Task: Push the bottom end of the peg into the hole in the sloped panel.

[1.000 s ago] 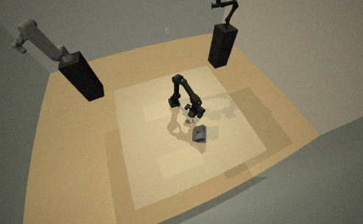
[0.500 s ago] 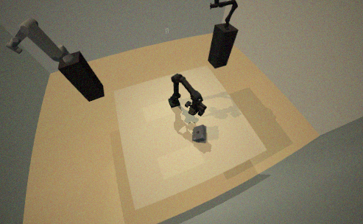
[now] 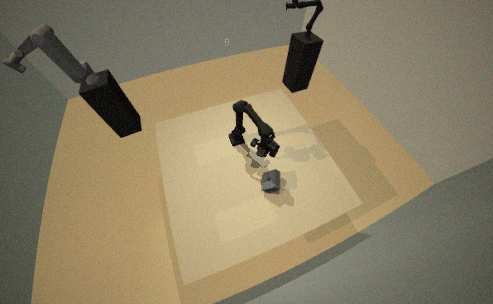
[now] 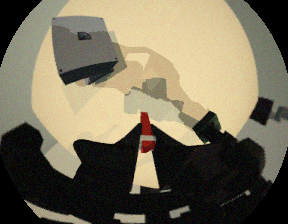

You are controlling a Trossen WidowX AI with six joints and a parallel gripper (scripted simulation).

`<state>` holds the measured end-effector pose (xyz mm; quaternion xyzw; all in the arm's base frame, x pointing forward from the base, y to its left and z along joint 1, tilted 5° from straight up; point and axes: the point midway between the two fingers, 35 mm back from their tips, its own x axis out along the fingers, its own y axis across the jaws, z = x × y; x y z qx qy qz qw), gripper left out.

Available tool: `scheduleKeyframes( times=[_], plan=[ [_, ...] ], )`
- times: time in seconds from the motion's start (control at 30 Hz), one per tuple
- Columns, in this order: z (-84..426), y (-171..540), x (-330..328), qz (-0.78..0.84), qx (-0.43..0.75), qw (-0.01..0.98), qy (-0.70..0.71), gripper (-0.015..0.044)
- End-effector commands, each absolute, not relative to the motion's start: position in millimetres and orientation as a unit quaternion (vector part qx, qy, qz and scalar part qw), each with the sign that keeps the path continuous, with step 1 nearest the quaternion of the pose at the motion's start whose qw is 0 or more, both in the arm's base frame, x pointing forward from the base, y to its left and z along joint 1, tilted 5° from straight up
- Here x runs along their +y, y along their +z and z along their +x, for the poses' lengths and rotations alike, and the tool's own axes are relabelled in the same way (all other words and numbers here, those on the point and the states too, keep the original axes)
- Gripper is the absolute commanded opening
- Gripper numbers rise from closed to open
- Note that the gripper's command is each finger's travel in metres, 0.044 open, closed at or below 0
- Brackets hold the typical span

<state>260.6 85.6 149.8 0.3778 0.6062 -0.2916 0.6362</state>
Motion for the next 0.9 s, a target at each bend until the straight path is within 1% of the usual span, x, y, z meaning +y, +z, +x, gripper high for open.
scheduleKeyframes(
  times=[0.0,0.87],
  plan=[
    [263,149,85,0.372,0.614,0.637,-0.282,0.0000],
    [275,152,79,0.330,0.648,0.657,-0.199,0.0000]
  ],
)
